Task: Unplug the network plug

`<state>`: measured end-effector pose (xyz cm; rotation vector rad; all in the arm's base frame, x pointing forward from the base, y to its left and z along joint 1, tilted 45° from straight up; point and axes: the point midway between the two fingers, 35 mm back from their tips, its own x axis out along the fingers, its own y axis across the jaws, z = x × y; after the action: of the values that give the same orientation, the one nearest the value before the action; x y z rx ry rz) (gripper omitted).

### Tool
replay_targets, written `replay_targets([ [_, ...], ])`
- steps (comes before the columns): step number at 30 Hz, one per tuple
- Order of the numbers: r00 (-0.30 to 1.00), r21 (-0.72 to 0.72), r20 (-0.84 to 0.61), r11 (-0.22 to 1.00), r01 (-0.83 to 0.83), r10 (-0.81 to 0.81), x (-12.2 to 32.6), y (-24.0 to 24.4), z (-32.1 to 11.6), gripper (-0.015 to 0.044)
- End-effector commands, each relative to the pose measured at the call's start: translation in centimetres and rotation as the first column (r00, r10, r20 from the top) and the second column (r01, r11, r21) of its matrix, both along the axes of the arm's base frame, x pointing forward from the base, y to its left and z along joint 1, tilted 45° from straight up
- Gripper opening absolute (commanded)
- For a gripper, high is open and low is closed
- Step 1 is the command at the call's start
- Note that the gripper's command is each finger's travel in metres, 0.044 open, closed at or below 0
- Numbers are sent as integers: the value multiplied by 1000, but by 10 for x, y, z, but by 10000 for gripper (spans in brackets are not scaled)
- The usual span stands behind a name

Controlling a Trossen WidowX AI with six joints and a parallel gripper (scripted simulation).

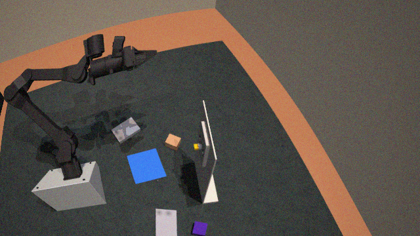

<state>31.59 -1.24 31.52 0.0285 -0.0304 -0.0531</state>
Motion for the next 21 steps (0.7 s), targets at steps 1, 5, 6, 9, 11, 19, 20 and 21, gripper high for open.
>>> replay_targets([
  [1, 1000, -4, -2, 1000, 1, -1, 0, 0, -1, 374],
  [5, 999, -81, -40, 996, 27, -30, 6, -9, -26, 269],
  [6, 998, -104, -51, 994, 33, -39, 7, -12, -33, 243],
  [9, 994, -172, -85, 984, 50, -65, 10, -20, -56, 164],
  [11, 991, -217, -107, 974, 58, -82, 10, -25, -70, 156],
  [19, 969, -389, -196, 919, 65, -151, 4, -45, -128, 156],
  [20, 965, -409, -207, 911, 63, -159, 2, -47, -135, 156],
  [21, 962, -428, -218, 902, 60, -168, 0, -50, -142, 156],
])
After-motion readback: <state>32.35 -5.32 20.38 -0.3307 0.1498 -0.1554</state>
